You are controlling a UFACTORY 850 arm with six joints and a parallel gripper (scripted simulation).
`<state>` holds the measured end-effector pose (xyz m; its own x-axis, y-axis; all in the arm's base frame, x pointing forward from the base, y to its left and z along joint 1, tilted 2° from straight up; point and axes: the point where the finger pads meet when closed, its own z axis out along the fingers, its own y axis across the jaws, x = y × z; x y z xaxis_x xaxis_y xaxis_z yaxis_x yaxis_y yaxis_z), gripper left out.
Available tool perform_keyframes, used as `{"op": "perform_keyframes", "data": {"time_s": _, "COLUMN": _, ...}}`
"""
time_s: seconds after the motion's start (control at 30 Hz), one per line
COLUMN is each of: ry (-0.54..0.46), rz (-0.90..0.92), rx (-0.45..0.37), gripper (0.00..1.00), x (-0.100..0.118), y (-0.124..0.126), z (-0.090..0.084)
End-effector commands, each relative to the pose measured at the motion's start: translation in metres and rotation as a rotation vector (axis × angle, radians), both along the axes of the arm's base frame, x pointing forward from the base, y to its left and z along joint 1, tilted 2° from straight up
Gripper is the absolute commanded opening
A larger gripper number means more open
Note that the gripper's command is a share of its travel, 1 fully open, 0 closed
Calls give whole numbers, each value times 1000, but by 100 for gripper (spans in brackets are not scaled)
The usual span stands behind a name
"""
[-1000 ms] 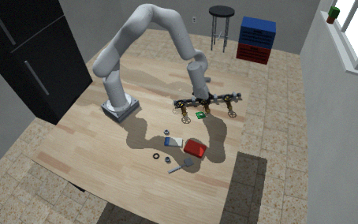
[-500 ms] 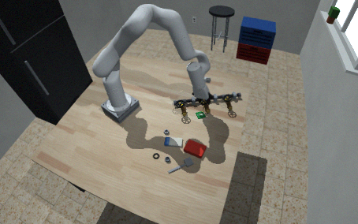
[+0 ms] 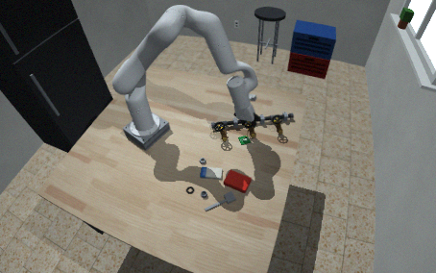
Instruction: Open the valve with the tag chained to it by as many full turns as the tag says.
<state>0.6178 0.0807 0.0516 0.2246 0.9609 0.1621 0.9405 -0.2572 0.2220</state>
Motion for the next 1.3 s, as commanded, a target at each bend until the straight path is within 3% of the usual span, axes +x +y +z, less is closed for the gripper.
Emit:
{"op": "perform_keyframes", "data": {"time_s": 0.0, "ry": -17, "rz": 3, "rx": 14, "gripper": 0, "x": 1, "y": 0, "z": 1}}
{"op": "perform_keyframes", "data": {"time_s": 1.03, "ry": -17, "rz": 3, "rx": 14, "gripper": 0, "x": 1, "y": 0, "z": 1}}
{"op": "perform_keyframes", "data": {"time_s": 1.07, "ry": -17, "rz": 3, "rx": 14, "gripper": 100, "x": 1, "y": 0, "z": 1}}
{"op": "perform_keyframes", "data": {"time_s": 1.27, "ry": -17, "rz": 3, "rx": 14, "gripper": 100, "x": 1, "y": 0, "z": 1}}
